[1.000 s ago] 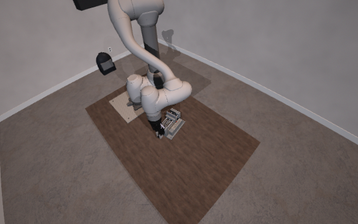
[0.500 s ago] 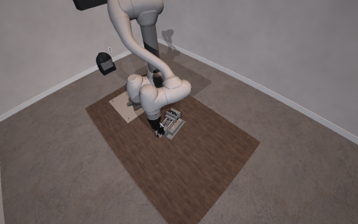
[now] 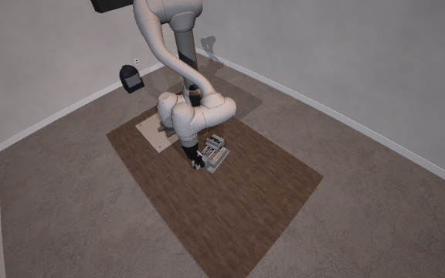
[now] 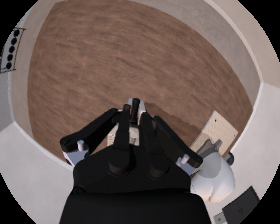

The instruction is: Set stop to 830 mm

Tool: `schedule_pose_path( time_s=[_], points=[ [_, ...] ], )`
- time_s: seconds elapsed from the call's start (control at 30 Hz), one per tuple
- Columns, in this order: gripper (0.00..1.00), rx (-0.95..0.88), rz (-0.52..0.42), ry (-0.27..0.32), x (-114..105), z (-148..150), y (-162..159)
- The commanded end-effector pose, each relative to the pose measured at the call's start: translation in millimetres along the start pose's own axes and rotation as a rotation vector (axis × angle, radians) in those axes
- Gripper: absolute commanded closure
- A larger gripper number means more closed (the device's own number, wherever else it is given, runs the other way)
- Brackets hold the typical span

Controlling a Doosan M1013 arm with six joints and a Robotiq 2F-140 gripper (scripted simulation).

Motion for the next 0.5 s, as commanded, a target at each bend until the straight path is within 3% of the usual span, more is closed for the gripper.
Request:
schedule_pose_path(
  time_s=[0.0, 0.47],
  points=[
    [0.96, -0.001, 0.000, -0.001, -1, 3, 0],
    [0.96, -0.001, 0.000, -0.001, -4, 18, 1]
  ],
)
Point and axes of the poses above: the point where the finger pads meet when closed, its own x axis out along the fingers, its own z axis across the jaws, y = z × x, the point moved 5 cm from there along -x, back along the fingers, and after that the axes turned 4 degrees about x, right-handed, at the moved point
